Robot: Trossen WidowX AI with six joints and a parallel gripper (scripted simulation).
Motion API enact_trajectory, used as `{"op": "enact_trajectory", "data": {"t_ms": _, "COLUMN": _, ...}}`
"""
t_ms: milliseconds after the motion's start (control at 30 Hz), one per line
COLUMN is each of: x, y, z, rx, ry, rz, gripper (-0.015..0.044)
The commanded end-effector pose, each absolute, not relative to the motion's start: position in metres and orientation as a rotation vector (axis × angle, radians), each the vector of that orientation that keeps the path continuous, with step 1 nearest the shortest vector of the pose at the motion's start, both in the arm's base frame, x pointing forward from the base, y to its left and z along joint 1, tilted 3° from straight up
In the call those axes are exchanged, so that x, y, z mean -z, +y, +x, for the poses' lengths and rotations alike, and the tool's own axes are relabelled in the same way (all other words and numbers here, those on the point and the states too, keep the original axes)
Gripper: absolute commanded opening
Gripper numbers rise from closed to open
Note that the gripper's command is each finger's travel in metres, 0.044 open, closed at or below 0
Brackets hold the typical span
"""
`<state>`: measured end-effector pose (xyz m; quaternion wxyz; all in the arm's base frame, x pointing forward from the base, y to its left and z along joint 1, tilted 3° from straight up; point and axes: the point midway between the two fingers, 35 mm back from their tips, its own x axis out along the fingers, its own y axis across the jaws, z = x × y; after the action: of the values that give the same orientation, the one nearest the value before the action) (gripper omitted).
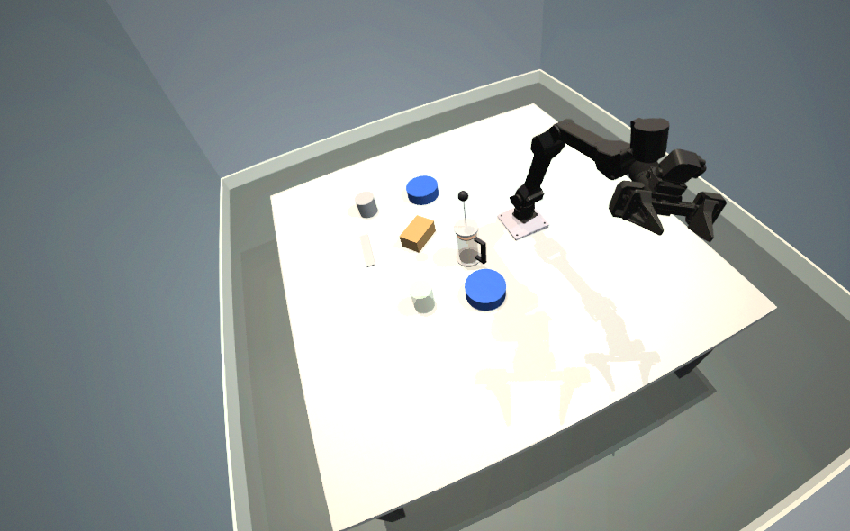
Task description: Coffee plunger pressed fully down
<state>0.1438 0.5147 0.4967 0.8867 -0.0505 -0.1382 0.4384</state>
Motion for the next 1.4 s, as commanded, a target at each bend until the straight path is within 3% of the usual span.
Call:
{"op": "enact_trajectory", "data": {"t_ms": 0, "x": -0.497, "y": 0.513, "z": 0.146, "rx": -0.908, "ry": -0.285, "rz": -0.107, "gripper": 0.0426}}
{"op": "enact_trajectory", "data": {"t_ms": 200, "x": -0.503, "y": 0.466, "z": 0.192, "rx": -0.841, "ry": -0.237, "rz": -0.148, "gripper": 0.0440}}
{"op": "enact_trajectory", "data": {"t_ms": 367, "x": -0.502, "y": 0.391, "z": 0.243, "rx": -0.740, "ry": -0.149, "rz": -0.195, "gripper": 0.0440}}
{"op": "enact_trajectory", "data": {"t_ms": 667, "x": -0.477, "y": 0.239, "z": 0.281, "rx": -0.539, "ry": 0.050, "rz": -0.225, "gripper": 0.0440}}
{"op": "enact_trajectory", "data": {"t_ms": 1100, "x": -0.388, "y": 0.049, "z": 0.215, "rx": -0.171, "ry": 0.384, "rz": -0.097, "gripper": 0.0440}}
{"op": "enact_trajectory", "data": {"t_ms": 1367, "x": -0.351, "y": 0.021, "z": 0.179, "rx": -0.075, "ry": 0.467, "rz": -0.035, "gripper": 0.0440}}
